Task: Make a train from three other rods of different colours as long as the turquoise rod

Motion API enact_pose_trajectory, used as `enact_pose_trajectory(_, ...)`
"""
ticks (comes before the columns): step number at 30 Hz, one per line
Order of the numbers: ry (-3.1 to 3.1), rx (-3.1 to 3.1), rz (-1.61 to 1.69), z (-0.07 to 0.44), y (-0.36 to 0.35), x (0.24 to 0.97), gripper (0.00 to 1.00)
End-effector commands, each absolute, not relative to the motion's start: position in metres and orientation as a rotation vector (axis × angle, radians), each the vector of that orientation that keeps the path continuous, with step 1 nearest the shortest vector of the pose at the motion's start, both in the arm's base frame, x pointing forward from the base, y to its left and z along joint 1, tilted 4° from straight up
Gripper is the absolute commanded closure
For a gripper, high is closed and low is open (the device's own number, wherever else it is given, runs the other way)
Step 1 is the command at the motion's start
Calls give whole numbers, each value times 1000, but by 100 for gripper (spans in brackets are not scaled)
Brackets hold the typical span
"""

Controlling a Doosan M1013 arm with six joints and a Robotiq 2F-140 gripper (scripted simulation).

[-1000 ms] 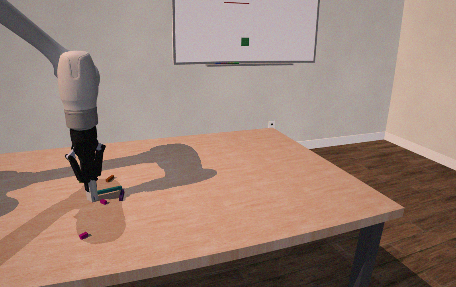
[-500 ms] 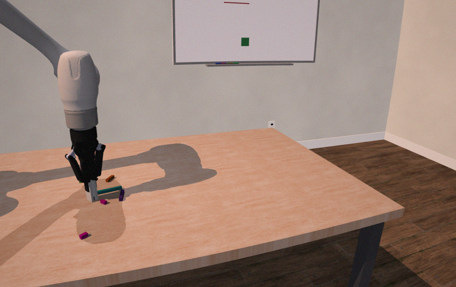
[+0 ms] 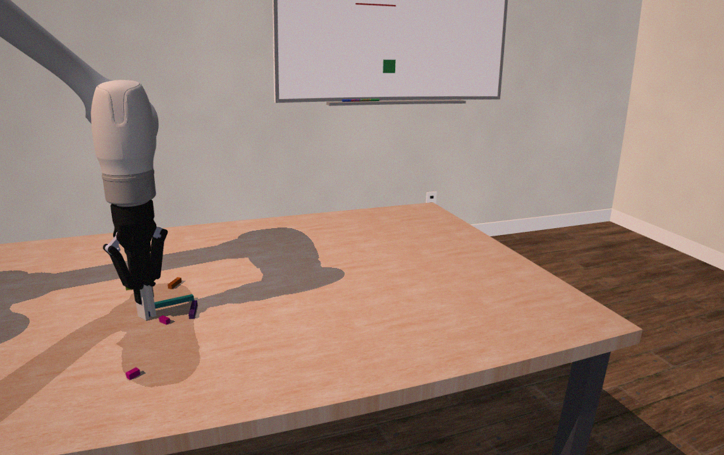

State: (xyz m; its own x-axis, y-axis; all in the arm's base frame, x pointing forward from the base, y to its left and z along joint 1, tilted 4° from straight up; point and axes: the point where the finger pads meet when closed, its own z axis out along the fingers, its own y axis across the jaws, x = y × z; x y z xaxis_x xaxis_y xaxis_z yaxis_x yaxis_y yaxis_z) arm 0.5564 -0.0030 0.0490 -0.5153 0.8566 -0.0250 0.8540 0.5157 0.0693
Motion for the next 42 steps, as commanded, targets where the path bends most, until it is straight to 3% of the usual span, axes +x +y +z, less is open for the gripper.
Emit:
enact_pose_trajectory(1, 2686, 1517, 75, 52, -3, 556, 97)
enact_pose_trajectory(19, 2686, 1517, 75, 144, -4, 549, 97)
enact_pose_trajectory(32, 2685, 1519, 75, 148, -5, 549, 97)
enact_pose_trajectory(42, 2578, 1701, 80, 147, -66, 542, 97)
